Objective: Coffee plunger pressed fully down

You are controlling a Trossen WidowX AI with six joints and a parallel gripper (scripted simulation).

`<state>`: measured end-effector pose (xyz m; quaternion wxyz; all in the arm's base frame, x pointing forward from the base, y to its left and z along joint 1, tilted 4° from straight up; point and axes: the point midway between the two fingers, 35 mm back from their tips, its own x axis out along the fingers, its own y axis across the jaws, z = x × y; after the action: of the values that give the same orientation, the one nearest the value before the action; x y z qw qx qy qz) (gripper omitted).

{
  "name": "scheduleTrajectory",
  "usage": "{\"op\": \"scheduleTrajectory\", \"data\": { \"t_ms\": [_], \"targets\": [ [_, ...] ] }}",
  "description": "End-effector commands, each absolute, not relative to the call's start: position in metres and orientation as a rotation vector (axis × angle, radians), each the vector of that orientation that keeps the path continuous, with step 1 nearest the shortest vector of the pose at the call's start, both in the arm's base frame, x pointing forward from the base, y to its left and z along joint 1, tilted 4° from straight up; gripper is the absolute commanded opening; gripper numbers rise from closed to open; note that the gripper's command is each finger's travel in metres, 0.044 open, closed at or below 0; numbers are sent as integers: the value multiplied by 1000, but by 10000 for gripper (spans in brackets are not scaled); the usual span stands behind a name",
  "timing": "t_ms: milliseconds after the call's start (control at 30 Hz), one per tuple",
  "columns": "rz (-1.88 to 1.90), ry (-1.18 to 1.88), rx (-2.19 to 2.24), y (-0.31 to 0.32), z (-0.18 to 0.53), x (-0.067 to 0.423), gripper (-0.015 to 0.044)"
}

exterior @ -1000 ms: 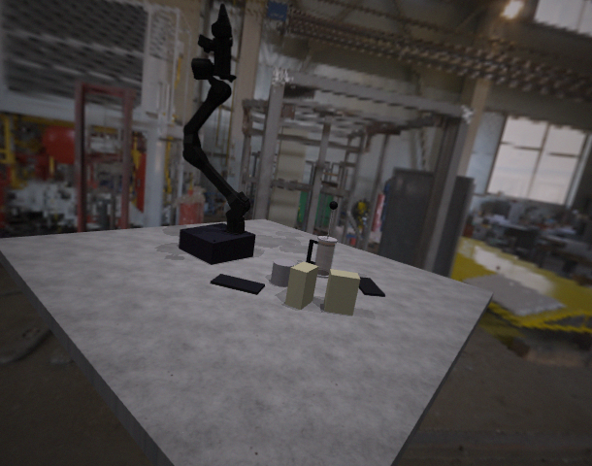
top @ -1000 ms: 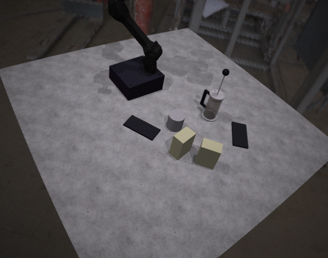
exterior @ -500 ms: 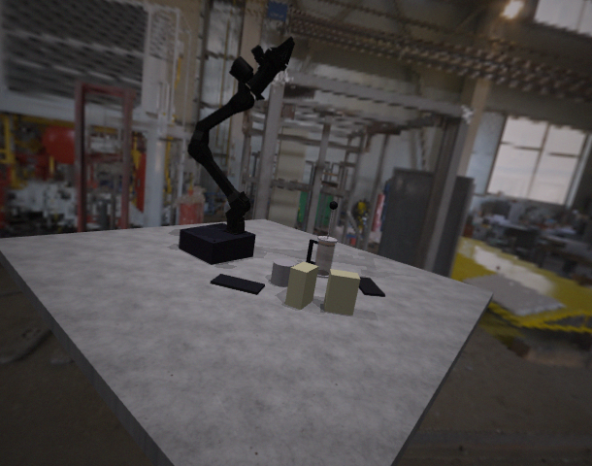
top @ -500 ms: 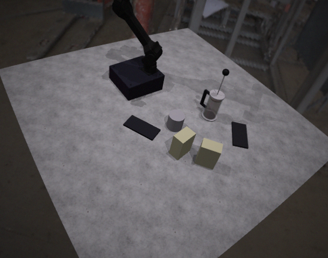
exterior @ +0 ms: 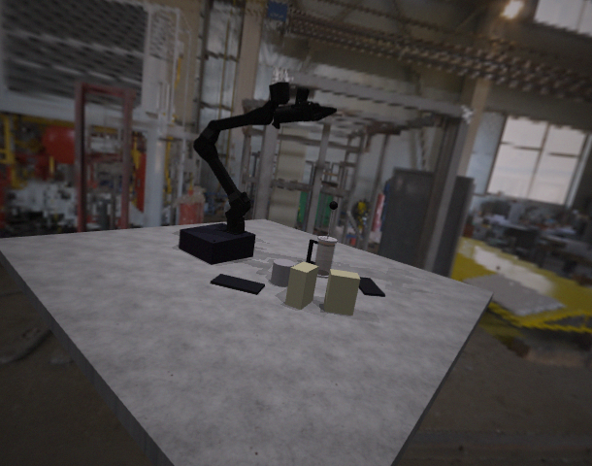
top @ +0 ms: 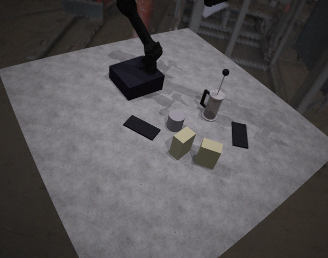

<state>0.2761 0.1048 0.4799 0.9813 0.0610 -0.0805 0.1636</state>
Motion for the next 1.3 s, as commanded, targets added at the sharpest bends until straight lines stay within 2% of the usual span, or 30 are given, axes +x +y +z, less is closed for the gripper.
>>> {"op": "scheduleTrajectory", "data": {
  "t_ms": [0,300,667,1267],
  "targets": [
    [300,76,34,109,405,299,440],
    [265,508,-118,103,272,301,440],
    [262,532,-126,99,209,300,440],
    [256,531,-125,101,198,316,440]
  ]
}}
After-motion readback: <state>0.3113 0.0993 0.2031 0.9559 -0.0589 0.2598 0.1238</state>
